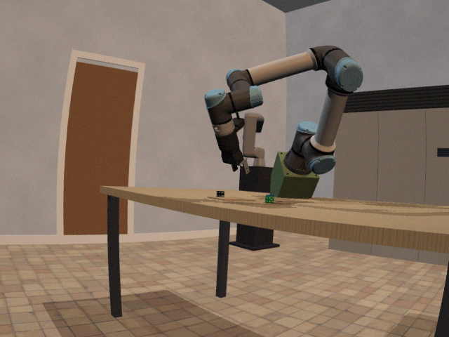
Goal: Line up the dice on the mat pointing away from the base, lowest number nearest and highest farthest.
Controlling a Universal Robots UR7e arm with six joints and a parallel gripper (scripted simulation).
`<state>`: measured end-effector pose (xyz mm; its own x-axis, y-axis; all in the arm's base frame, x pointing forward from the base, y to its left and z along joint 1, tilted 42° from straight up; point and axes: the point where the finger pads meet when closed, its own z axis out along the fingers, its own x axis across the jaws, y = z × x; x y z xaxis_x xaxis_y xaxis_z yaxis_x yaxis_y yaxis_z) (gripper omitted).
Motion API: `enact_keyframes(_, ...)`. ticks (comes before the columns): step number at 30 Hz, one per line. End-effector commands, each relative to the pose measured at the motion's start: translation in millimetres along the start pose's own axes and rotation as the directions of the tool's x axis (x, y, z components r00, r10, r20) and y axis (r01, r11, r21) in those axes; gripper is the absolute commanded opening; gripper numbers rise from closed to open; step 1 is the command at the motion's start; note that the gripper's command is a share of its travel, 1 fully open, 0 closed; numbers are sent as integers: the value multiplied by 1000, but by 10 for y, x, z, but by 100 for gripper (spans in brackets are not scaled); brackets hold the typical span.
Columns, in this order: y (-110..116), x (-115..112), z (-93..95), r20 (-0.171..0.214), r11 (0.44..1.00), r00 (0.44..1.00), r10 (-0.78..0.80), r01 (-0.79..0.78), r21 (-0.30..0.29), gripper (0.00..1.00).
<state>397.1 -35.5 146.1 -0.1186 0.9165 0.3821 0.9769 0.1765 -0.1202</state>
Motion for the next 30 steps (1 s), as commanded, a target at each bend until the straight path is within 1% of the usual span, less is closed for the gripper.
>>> enact_keyframes(1, -83, -272, 72, -59, 997, 998, 11, -15, -69, 100)
enact_keyframes(6, -193, -576, 155, -120, 986, 993, 18, -37, -161, 100)
enact_keyframes(11, -301, -832, 223, -162, 966, 987, 20, -61, -252, 100)
enact_keyframes(13, -301, -832, 223, -162, 966, 987, 20, -61, -252, 100)
enact_keyframes(19, -421, -1083, 286, -192, 933, 981, 20, -87, -350, 100)
enact_keyframes(26, -538, -1302, 336, -207, 890, 978, 20, -112, -442, 100)
enact_keyframes(28, -566, -1352, 347, -208, 878, 978, 20, -117, -464, 100)
enact_keyframes(30, -566, -1352, 347, -208, 878, 978, 20, -117, -464, 100)
